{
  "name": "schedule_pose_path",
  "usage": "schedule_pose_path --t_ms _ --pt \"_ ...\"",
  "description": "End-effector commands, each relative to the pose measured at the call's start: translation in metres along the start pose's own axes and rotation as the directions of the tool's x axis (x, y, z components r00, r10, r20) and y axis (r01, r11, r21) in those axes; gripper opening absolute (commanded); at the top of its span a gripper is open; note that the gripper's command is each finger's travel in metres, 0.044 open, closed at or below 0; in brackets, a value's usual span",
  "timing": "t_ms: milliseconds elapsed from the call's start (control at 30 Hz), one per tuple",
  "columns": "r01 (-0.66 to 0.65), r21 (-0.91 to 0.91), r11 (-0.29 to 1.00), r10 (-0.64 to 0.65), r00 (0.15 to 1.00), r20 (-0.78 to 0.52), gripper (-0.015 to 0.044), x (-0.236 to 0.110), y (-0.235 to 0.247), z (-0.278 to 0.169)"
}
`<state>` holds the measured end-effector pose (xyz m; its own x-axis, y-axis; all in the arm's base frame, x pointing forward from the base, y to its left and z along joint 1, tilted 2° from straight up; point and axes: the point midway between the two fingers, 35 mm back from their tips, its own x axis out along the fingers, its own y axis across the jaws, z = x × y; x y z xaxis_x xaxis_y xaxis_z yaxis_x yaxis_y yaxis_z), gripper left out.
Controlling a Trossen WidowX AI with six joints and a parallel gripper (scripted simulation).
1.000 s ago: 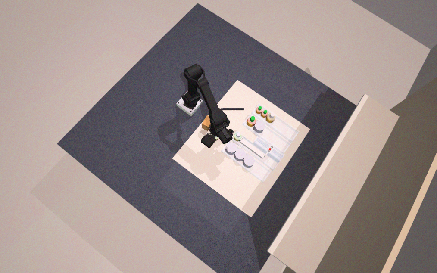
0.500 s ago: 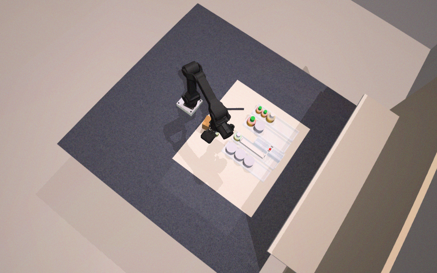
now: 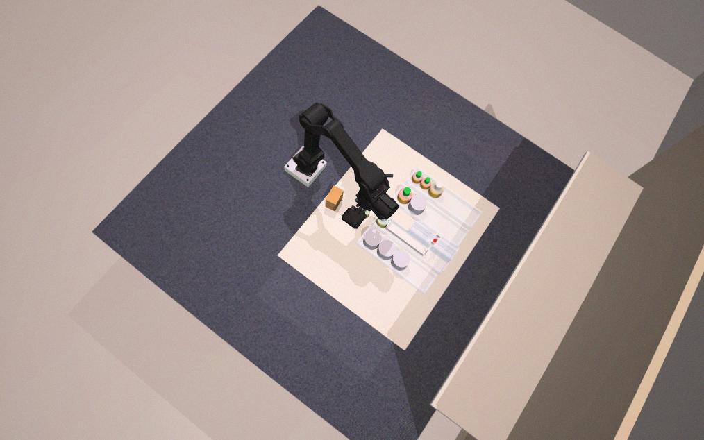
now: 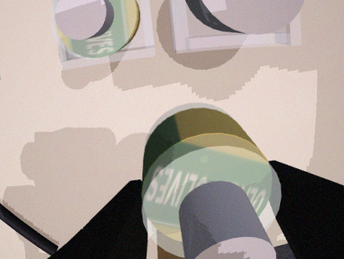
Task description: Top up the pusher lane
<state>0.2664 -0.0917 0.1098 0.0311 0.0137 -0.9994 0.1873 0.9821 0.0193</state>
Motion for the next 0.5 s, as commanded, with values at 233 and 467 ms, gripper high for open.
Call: schedule_pose_path --t_ms 233,467 --pt "-0.009 0.007 1.000 0.009 1.000 -0.004 0.0000 0.022 0.041 0.015" --pt "-0.009 0.007 1.000 0.009 1.000 -0.004 0.0000 0.038 0.041 0.015"
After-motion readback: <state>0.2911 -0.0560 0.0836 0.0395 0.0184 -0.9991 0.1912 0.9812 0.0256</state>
